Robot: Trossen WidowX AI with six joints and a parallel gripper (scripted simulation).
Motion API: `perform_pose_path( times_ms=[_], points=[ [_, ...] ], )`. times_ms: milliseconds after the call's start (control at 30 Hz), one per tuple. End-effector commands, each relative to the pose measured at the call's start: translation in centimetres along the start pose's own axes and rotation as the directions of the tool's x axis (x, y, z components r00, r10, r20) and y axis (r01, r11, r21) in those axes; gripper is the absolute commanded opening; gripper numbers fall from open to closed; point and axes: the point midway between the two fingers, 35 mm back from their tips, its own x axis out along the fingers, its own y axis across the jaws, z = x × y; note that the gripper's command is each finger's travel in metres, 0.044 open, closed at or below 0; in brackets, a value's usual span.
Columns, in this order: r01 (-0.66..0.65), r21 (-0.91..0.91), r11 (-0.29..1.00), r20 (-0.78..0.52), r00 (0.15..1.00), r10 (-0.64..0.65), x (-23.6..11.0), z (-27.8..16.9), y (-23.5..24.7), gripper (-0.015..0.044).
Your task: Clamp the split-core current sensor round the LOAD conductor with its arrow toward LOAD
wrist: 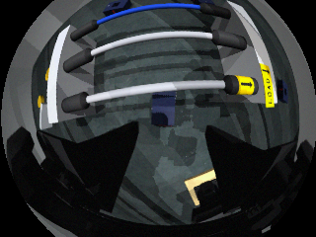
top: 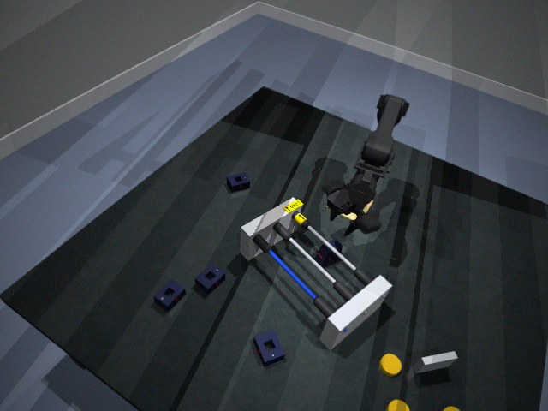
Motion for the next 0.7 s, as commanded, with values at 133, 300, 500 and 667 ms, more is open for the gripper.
perform_pose_path(
  times_ms=[133, 300, 500, 667],
  points=[
    [0.014, -0.008, 1.0, -0.011, 1.0, -0.014, 1.0, -1.4, 1.4, 0.0294],
    [0.014, -0.008, 1.0, -0.011, 1.0, -0.014, 1.7, -1.3, 1.4, 0.0294],
    [0.014, -0.008, 1.0, -0.011, 1.0, -0.014, 2.7, -1.3, 1.5, 0.0294],
    [0.014, -0.008, 1.0, -0.01, 1.0, -0.014, 3.5, -1.3, 1.5, 0.0294]
  ],
)
